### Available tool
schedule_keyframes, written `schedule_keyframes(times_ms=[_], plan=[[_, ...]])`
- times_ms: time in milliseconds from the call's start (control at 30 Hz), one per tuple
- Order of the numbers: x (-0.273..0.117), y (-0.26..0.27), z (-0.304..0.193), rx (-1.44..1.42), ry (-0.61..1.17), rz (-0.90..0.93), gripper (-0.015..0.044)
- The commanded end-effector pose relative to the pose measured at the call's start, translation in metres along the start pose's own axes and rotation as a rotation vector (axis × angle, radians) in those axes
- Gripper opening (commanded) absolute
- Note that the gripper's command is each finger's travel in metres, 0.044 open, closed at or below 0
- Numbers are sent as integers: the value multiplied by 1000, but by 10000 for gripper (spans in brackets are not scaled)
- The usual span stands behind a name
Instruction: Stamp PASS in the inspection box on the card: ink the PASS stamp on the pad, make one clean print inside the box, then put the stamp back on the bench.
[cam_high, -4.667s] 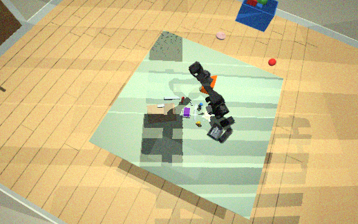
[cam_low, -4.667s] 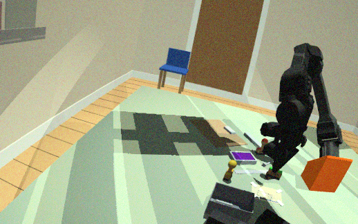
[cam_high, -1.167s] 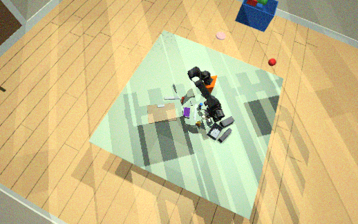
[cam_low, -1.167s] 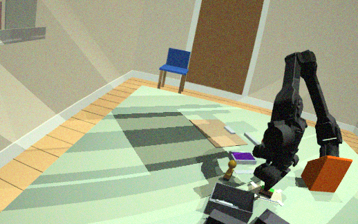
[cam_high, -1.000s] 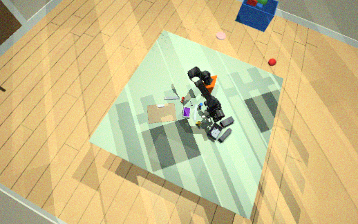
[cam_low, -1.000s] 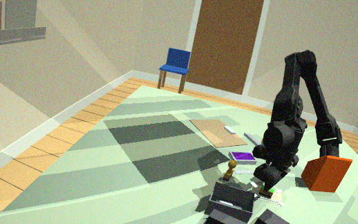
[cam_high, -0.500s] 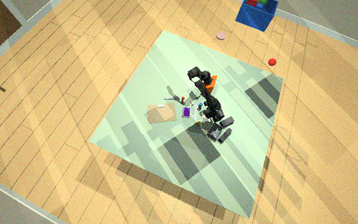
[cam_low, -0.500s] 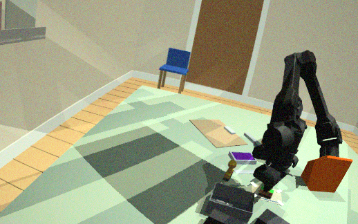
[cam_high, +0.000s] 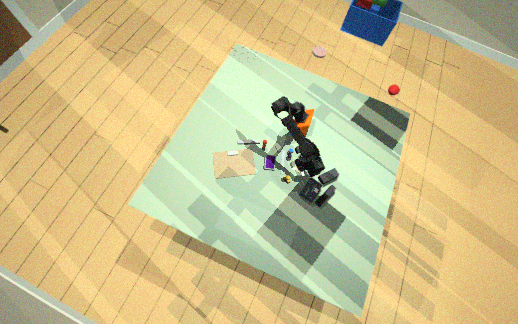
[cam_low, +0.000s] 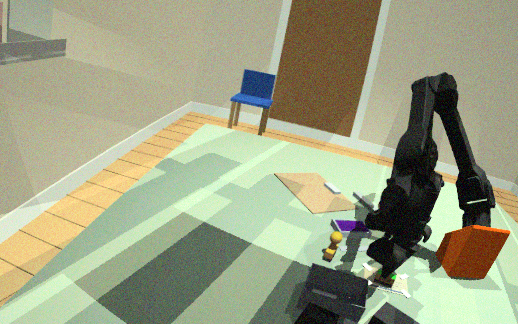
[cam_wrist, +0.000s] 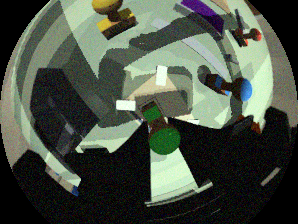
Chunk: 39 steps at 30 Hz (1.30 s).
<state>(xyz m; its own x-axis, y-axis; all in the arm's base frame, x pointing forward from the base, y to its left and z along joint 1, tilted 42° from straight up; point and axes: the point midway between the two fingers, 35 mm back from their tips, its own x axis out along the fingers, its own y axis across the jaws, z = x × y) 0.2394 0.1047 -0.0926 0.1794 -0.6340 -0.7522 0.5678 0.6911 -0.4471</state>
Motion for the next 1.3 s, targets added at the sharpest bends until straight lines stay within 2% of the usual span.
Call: schedule_keyframes(times_ms=[0, 1267], plan=[[1, 0, 1, 0, -4, 2, 0], [-12, 1, 1, 0, -4, 2, 0]])
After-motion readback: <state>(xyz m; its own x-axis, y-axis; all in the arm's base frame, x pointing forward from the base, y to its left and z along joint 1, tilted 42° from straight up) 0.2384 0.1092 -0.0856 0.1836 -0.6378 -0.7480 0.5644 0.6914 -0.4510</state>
